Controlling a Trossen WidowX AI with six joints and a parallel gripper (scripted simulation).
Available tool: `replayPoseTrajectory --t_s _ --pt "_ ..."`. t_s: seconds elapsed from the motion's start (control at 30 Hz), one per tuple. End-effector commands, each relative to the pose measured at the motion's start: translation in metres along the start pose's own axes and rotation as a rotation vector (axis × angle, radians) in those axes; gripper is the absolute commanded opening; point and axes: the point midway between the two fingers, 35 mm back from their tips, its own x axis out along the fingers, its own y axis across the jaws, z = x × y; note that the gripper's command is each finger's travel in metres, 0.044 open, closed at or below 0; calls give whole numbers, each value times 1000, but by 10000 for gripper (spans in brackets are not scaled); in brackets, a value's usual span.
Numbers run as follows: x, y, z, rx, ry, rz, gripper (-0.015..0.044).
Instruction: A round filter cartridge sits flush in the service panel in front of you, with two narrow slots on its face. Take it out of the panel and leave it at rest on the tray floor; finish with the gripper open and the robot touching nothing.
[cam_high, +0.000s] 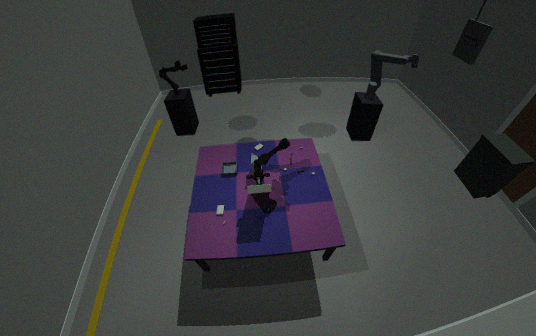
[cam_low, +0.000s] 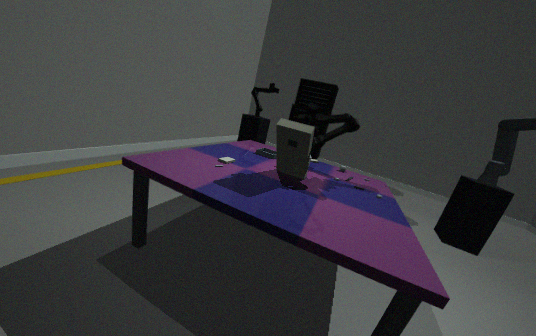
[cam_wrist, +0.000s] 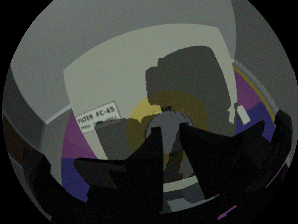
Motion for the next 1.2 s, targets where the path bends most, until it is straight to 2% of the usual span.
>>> replayPoseTrajectory --t_s 0.0,1.17 --pt "1 0 -1 16 2 -2 0" --pt "9 0 -2 1208 2 -9 0"
